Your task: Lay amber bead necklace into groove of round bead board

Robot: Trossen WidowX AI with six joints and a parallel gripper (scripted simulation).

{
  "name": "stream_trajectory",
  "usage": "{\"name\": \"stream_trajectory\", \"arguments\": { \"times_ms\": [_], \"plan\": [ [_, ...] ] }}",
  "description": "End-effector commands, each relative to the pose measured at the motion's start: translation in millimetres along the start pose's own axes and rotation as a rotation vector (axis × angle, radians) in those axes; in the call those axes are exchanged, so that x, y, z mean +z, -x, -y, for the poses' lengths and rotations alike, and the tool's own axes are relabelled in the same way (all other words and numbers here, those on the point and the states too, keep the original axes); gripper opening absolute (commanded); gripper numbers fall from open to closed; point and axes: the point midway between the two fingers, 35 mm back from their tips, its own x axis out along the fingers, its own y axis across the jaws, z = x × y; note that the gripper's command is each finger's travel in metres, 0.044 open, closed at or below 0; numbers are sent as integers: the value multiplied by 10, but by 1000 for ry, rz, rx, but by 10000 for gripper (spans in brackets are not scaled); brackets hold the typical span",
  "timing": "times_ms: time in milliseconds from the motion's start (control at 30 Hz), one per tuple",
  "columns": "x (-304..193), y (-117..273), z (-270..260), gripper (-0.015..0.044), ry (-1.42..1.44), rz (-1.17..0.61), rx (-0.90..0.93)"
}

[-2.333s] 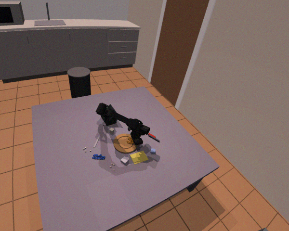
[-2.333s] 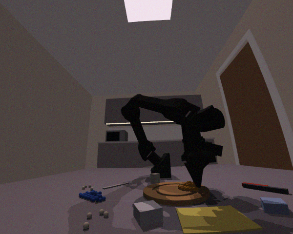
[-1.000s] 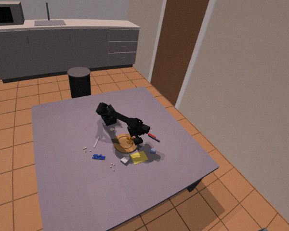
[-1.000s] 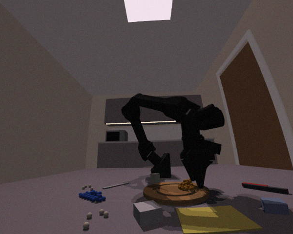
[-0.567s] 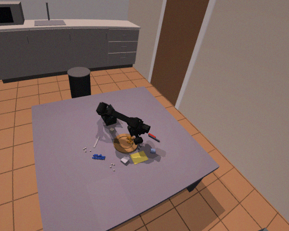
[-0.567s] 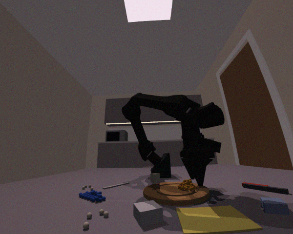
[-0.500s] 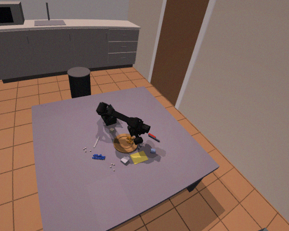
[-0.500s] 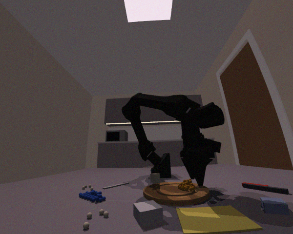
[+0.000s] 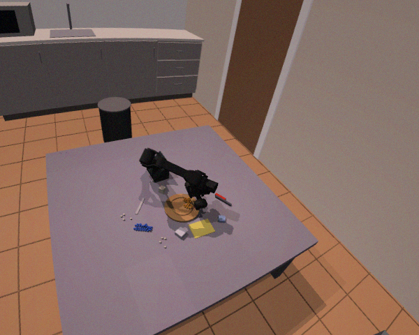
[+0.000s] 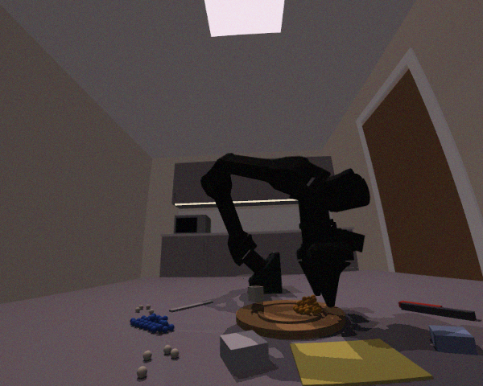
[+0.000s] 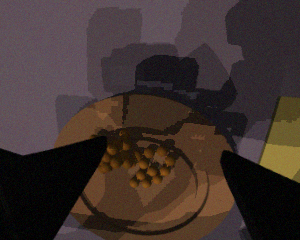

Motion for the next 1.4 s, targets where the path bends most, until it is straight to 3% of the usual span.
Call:
{"name": "stream_trajectory", "arguments": {
  "times_ms": [0,67,167,367,467,1367],
  "plan": [
    [2,4,-1,440,-7,3,2],
    [2,4,-1,440,-7,3,2],
    [-23,41,-20,361,-134,3,2],
    [-128,186,-99,204,-655,2,4],
    [-140,202,-109,125,-712,2,4],
    [-131,17,-94,120,-714,6,2]
  ]
}}
